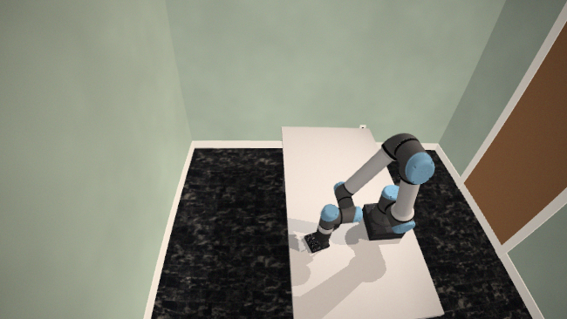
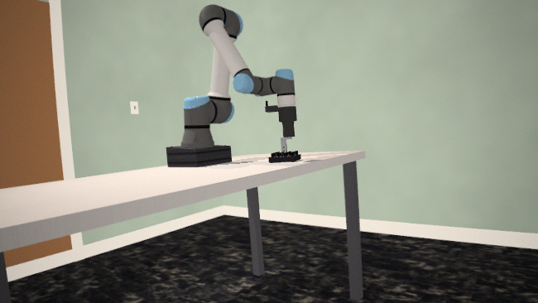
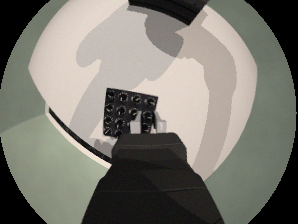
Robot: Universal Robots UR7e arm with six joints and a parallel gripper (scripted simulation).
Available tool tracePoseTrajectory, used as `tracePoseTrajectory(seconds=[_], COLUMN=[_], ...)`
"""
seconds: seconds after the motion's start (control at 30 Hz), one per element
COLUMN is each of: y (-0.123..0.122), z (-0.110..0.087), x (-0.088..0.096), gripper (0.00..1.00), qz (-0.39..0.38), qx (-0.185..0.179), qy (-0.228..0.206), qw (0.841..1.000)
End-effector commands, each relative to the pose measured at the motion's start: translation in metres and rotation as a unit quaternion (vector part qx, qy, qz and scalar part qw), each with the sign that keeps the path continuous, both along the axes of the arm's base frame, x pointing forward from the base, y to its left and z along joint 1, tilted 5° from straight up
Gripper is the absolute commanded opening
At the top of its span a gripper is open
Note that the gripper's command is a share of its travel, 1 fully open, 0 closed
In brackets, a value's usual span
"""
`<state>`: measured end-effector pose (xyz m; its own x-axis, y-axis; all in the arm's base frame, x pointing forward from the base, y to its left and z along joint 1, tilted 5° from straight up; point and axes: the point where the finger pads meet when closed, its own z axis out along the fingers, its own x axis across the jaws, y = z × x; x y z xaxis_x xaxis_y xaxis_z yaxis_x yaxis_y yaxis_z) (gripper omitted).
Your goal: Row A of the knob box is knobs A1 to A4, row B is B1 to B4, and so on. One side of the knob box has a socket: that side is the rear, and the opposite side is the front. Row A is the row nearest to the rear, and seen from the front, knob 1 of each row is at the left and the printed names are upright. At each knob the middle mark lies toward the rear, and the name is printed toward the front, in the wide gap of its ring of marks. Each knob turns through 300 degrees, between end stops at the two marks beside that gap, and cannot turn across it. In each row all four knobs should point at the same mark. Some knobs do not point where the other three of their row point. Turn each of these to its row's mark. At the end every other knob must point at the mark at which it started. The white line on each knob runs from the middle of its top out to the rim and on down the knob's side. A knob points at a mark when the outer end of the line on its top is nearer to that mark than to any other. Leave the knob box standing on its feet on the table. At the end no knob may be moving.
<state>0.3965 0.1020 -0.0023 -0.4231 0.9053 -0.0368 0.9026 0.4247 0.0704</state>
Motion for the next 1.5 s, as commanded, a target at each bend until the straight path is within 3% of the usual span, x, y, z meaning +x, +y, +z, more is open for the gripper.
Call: tracePoseTrajectory(seconds=[0.0,0.4,1.13,1.47], y=[0.0,0.0,0.0,-0.005], z=[0.008,0.035,0.036,0.038], x=[0.0,-0.002,-0.002,0.002], gripper=[0.46,0.46,0.46,0.46], qz=[0.0,0.0,-0.006,-0.089], qx=[0.0,0.0,0.0,0.007], qy=[-0.001,-0.001,-0.001,-0.001], qw=[1.0,1.0,1.0,0.996])
